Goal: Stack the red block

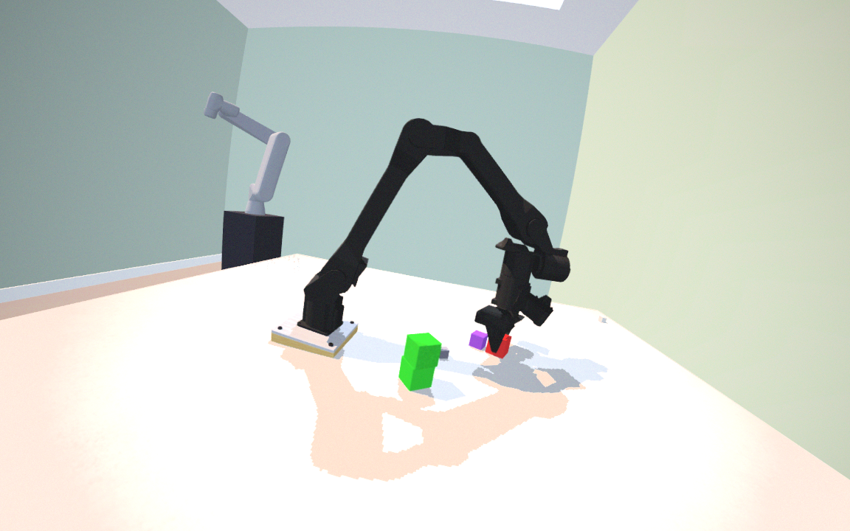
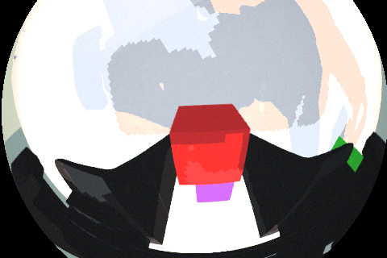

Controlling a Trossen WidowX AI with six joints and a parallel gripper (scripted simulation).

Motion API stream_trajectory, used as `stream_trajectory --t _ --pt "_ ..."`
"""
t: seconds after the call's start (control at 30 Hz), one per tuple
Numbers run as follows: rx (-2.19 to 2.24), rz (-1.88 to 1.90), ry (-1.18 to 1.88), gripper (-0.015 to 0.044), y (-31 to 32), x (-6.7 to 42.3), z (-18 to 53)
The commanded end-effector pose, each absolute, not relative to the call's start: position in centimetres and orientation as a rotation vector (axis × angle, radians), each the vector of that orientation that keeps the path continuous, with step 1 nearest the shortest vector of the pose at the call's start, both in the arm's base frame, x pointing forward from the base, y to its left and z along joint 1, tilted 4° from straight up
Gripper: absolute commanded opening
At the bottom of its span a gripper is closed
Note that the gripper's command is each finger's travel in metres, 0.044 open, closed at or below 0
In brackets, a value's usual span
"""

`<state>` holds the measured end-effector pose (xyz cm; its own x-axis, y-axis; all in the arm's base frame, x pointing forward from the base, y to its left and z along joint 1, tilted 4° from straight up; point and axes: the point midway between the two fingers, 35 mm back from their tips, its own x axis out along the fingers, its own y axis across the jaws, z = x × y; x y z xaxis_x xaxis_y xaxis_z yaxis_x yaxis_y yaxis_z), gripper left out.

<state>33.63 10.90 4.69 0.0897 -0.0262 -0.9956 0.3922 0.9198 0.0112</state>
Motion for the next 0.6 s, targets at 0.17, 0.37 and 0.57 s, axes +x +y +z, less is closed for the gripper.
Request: stream_trajectory --t 0.17,0.37,0.57 --pt "0.303 -0.317 1.452 0.0000 10.9 33.6 6.2" --pt "0.303 -0.317 1.452 0.0000 11.0 33.2 9.4" --pt "0.303 -0.317 1.452 0.0000 11.1 33.0 12.4"
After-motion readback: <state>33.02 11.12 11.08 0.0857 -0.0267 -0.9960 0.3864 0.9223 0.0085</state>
